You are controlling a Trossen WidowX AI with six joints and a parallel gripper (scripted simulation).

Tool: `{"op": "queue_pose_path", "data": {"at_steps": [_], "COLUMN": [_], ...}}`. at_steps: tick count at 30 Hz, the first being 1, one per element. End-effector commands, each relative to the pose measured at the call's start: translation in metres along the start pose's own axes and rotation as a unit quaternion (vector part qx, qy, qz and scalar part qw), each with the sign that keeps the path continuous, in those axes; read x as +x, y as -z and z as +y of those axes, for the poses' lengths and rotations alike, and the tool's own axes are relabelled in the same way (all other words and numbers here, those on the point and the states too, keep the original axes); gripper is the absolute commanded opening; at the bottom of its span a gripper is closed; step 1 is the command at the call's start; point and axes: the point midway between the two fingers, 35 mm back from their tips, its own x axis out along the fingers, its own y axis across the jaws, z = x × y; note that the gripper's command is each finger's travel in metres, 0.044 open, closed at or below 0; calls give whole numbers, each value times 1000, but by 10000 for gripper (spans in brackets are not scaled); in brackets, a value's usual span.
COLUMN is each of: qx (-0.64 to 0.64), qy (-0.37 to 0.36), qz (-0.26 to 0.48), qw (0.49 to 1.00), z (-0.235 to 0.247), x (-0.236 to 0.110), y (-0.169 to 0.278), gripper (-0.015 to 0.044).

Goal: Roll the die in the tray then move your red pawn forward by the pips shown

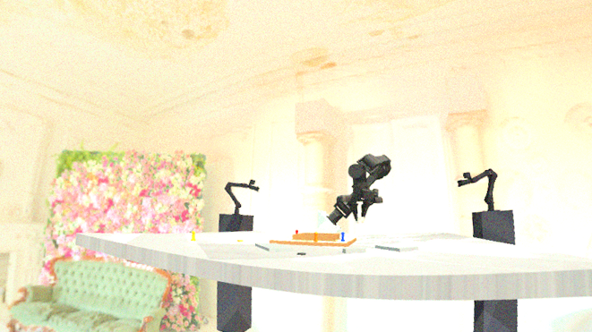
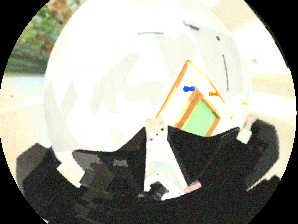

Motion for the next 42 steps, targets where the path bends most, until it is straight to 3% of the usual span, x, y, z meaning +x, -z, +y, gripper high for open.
{"op": "queue_pose_path", "data": {"at_steps": [1,10,22,42], "qx": [-1,10,212,528], "qy": [-2,-6,-3,-1], "qz": [-1,-4,-2,-2], "qw": [1000,1000,977,849], "z": [2,4,-31,-88], "x": [-25,-45,-38,-26], "y": [2,4,7,22], "gripper": [0,0,0,0]}}
